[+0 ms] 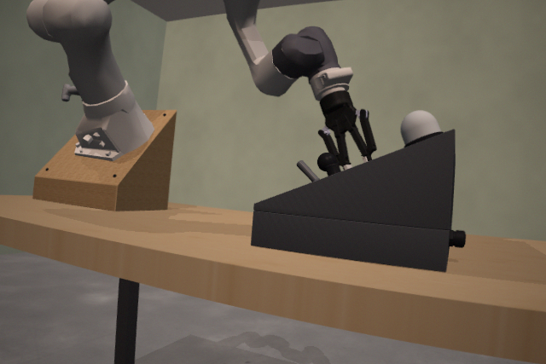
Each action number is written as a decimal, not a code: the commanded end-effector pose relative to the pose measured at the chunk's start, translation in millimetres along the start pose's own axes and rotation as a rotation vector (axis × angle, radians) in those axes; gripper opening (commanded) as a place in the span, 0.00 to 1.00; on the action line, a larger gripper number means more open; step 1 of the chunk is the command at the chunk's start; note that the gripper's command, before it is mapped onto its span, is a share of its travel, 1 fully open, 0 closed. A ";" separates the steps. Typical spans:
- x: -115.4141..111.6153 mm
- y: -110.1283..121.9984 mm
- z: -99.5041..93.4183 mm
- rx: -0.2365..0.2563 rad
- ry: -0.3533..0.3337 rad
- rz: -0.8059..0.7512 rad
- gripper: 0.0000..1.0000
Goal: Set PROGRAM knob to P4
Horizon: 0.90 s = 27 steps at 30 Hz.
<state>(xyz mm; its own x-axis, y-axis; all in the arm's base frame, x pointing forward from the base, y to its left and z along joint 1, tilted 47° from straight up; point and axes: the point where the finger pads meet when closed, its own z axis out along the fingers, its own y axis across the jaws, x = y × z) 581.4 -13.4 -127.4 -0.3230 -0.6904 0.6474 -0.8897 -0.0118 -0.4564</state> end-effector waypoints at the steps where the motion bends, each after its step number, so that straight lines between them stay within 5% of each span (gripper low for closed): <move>1: -0.5 -0.3 0.6 -0.003 -0.006 0.169 0.00; 27: -0.5 -0.3 0.6 -0.004 -0.005 0.501 0.00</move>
<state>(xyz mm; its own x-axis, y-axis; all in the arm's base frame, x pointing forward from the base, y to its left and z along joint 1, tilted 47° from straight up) 581.2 -13.4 -127.6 -0.6626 -0.6333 0.3998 -0.6771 0.2783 -0.6812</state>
